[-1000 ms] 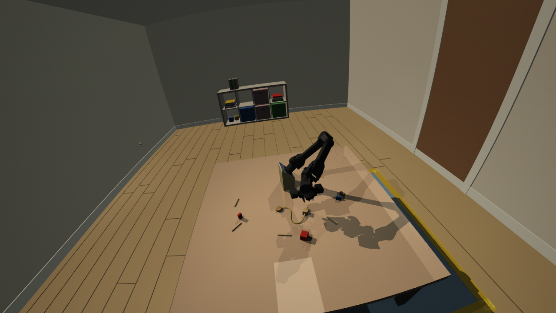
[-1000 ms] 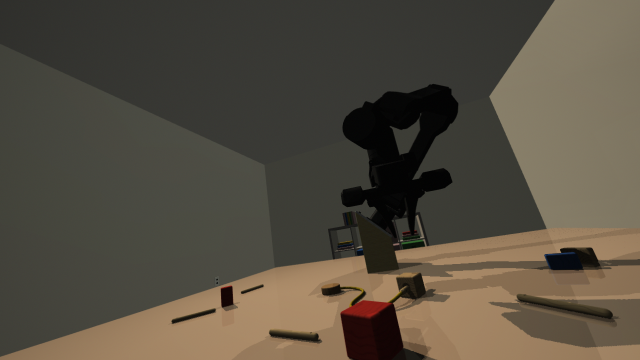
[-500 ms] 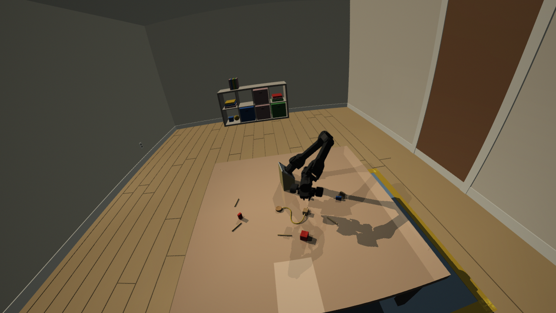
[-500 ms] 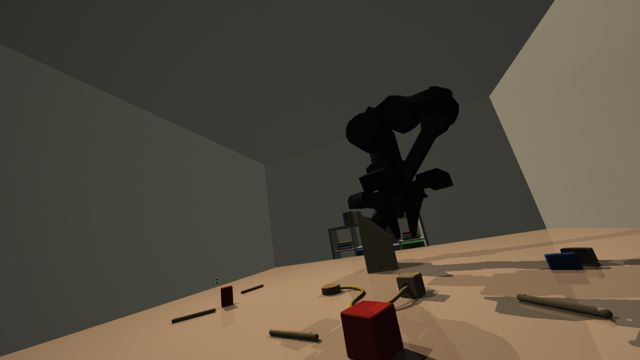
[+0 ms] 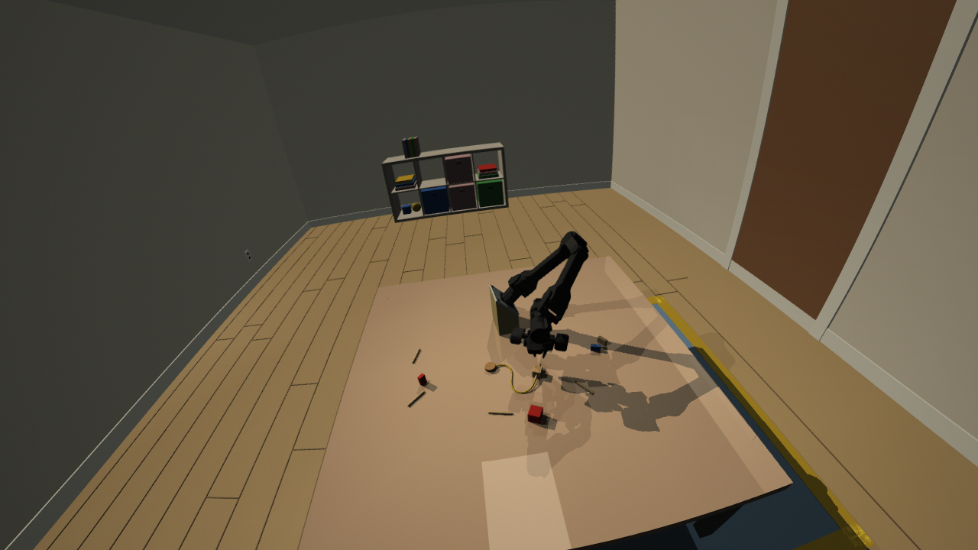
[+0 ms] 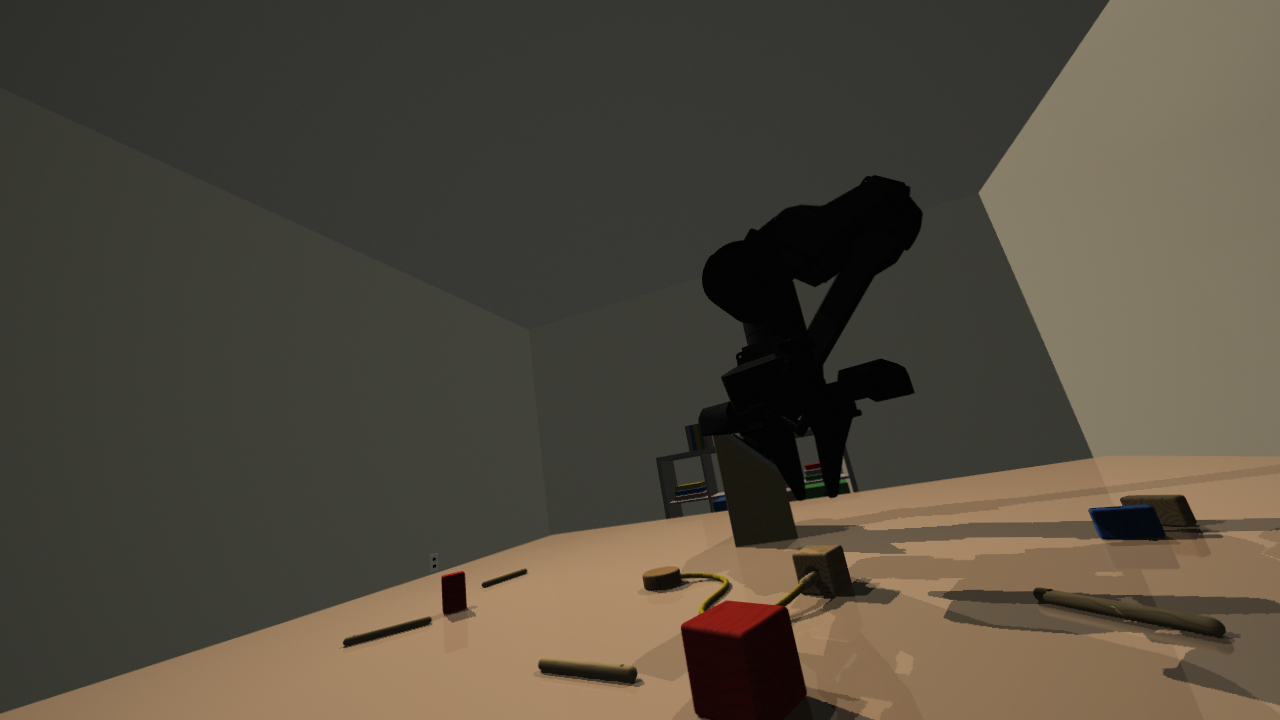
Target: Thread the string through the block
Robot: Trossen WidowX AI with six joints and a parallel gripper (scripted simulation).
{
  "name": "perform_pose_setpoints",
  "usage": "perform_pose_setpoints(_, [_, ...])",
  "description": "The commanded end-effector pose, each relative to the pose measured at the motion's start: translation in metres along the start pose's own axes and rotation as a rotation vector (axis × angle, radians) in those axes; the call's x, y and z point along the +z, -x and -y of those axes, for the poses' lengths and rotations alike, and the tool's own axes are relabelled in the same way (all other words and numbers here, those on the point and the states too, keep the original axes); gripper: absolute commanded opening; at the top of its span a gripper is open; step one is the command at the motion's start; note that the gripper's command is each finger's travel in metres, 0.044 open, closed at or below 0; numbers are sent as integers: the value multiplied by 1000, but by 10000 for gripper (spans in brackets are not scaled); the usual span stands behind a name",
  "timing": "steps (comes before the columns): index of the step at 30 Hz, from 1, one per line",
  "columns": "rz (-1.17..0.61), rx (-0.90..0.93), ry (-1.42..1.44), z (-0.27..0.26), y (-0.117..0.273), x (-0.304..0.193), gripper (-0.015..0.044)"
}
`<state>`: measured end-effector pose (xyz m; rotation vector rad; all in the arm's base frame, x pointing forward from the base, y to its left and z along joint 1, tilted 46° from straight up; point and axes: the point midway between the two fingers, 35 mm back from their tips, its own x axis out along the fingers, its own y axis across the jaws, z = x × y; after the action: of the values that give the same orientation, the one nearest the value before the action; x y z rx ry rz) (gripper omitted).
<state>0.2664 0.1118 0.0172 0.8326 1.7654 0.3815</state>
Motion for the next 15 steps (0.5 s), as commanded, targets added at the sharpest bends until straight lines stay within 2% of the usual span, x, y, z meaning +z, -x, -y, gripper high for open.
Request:
perform_pose_setpoints(1, [-7, 1, -8, 1, -8, -1, 124])
perform_pose_setpoints(15, [-7, 1, -8, 1, -31, -2, 124])
